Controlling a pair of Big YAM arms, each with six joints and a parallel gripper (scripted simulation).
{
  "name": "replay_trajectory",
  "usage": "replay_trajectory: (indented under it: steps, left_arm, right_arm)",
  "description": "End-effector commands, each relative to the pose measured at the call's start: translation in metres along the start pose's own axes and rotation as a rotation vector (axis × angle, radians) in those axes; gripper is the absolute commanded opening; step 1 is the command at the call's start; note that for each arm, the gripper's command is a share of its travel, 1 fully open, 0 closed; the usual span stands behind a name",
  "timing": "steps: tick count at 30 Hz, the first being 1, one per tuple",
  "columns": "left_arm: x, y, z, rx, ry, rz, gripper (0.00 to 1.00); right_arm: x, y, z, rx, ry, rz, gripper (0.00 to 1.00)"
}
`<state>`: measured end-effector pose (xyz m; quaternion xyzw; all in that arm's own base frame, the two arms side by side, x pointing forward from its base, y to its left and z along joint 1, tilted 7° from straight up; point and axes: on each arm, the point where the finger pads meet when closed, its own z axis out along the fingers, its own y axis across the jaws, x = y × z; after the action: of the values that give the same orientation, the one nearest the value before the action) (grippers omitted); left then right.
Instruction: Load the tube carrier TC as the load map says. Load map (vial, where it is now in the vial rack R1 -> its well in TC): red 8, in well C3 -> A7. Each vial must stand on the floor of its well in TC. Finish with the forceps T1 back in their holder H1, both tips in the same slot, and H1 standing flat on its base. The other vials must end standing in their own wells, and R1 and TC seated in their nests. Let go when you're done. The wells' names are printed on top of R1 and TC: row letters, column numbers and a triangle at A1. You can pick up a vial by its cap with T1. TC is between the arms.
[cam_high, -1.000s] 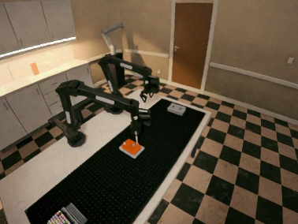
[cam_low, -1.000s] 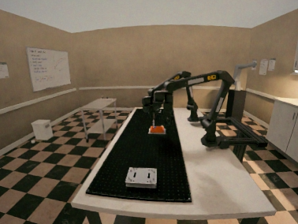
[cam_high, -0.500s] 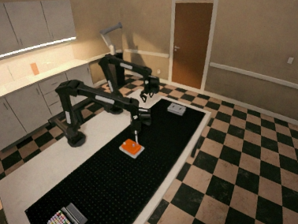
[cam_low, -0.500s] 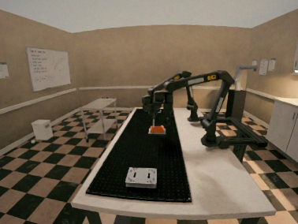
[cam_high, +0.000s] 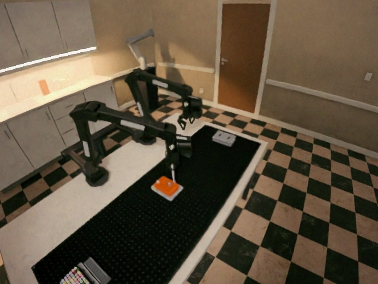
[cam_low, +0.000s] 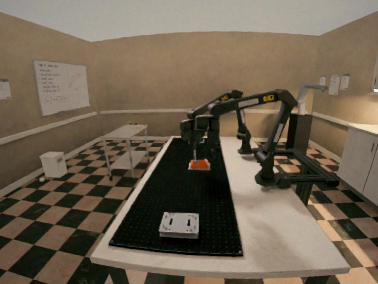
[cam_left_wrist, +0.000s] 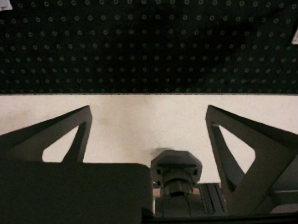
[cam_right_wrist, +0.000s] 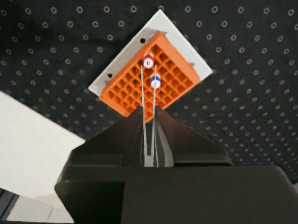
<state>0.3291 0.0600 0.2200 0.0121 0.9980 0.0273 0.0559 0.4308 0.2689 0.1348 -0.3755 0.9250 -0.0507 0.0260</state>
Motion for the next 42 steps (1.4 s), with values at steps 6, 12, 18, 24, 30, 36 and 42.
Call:
replay_trajectory:
  steps: [6,12,18,24,30,36,42]
  left_arm:
    - [-0.02,0.005,-0.017,-0.005,-0.032,0.01,1.0]
    - [-0.02,0.005,-0.017,-0.005,-0.032,0.01,1.0]
    - [-0.02,0.005,-0.017,-0.005,-0.032,0.01,1.0]
    - [-0.02,0.005,-0.017,-0.005,-0.032,0.01,1.0]
    - [-0.02,0.005,-0.017,-0.005,-0.032,0.01,1.0]
    - [-0.02,0.005,-0.017,-0.005,-0.032,0.01,1.0]
    - [-0.02,0.005,-0.017,-0.005,-0.032,0.01,1.0]
  right_arm:
    - [-0.016,-0.001,-0.029,0.012,-0.05,0.006,0.11]
    - [-0.018,-0.002,-0.038,0.013,-0.061,0.007,0.11]
    - [-0.018,-0.002,-0.036,0.012,-0.052,0.007,0.11]
    - [-0.018,-0.001,-0.042,0.012,-0.055,0.006,0.11]
    - [-0.01,-0.002,-0.032,0.008,-0.036,0.004,0.1]
    - [-0.01,-0.003,-0.032,0.008,-0.036,0.004,0.08]
    - [-0.01,-0.003,-0.032,0.008,-0.036,0.004,0.08]
